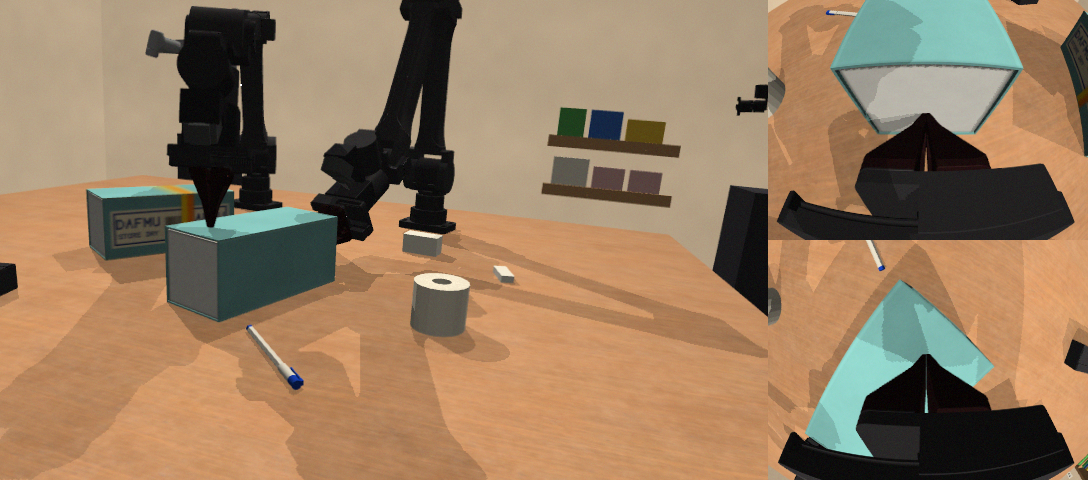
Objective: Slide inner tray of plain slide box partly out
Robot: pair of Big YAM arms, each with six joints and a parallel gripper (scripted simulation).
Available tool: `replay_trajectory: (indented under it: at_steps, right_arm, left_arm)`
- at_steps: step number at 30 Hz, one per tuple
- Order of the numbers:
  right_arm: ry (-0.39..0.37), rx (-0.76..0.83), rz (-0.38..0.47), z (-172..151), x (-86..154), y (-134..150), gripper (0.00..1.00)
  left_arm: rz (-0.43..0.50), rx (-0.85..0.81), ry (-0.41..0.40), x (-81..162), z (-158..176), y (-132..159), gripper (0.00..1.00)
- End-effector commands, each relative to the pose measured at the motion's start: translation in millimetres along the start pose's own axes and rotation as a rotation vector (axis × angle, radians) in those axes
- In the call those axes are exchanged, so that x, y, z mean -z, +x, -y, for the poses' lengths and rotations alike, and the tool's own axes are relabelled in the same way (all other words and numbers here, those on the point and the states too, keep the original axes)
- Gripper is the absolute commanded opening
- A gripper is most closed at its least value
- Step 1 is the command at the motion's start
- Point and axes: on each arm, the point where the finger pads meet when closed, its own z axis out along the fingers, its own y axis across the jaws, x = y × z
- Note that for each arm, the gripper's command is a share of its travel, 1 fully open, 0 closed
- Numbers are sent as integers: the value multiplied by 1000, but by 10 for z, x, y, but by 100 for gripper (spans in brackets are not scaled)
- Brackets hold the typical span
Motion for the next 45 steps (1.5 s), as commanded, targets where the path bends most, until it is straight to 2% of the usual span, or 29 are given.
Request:
replay_trajectory:
  at_steps: [1,23,24,36,45]
  right_arm:
    - [-1,-1,-137,1,-608,291,0]
    - [-1,-1,-137,1,-608,291,0]
    - [-1,-1,-137,1,-608,291,0]
    - [-1,-1,-137,1,-608,291,0]
    - [-1,-1,-137,1,-608,291,0]
  left_arm:
    - [47,-3,3,-129,15,-275,0]
    - [35,1,13,-316,71,-372,0]
    - [66,-18,13,-320,71,-447,0]
    - [78,-19,17,-390,78,-518,0]
    - [60,-7,18,-444,82,-504,0]
